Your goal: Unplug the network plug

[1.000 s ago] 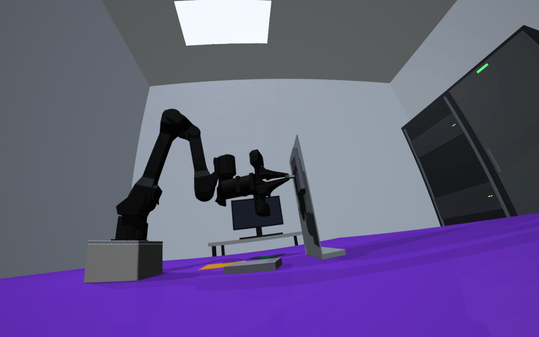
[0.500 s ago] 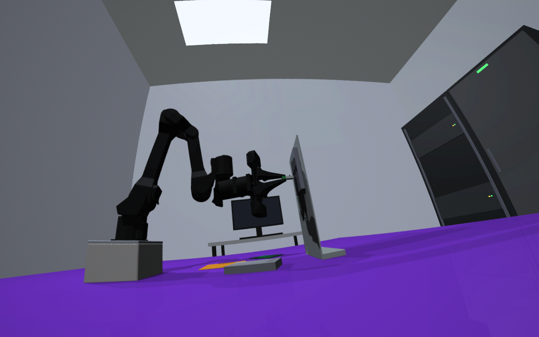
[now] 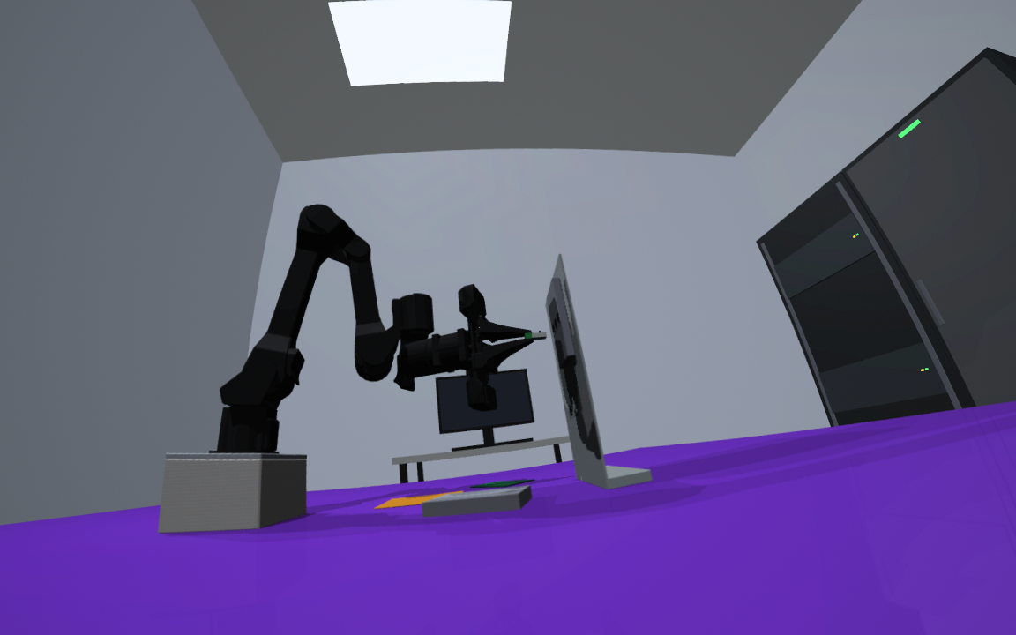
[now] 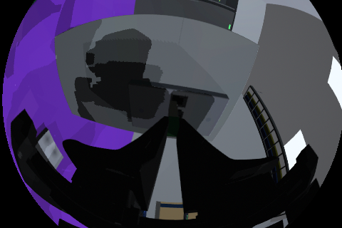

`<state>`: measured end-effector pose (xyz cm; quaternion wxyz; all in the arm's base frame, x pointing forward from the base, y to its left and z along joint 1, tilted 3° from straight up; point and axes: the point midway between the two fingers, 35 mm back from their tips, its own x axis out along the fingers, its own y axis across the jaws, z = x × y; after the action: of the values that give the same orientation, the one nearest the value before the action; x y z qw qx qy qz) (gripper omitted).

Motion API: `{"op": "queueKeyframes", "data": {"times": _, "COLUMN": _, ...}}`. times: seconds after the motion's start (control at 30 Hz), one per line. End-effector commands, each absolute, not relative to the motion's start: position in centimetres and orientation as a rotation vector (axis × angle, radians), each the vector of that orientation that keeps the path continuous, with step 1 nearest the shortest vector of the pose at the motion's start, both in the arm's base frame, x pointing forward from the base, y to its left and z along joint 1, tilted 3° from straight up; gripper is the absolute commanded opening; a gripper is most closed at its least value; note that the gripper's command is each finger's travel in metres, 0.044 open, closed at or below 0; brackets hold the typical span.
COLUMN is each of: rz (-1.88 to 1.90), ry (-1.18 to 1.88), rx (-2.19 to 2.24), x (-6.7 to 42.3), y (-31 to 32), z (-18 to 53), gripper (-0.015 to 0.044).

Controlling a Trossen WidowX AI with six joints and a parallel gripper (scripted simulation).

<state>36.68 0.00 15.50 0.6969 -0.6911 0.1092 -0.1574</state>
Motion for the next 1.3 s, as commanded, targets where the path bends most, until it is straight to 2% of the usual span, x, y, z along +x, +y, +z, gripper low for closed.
{"op": "queueKeyframes", "data": {"times": 0.0, "rz": -0.357, "ry": 0.243, "rx": -1.536, "x": 36.3, "y": 0.0, "z": 15.6, "gripper": 0.0000}}
{"op": "queueKeyframes", "data": {"times": 1.27, "rz": -0.355, "ry": 0.245, "rx": -1.536, "x": 33.8, "y": 0.6, "z": 15.4, "gripper": 0.0000}}
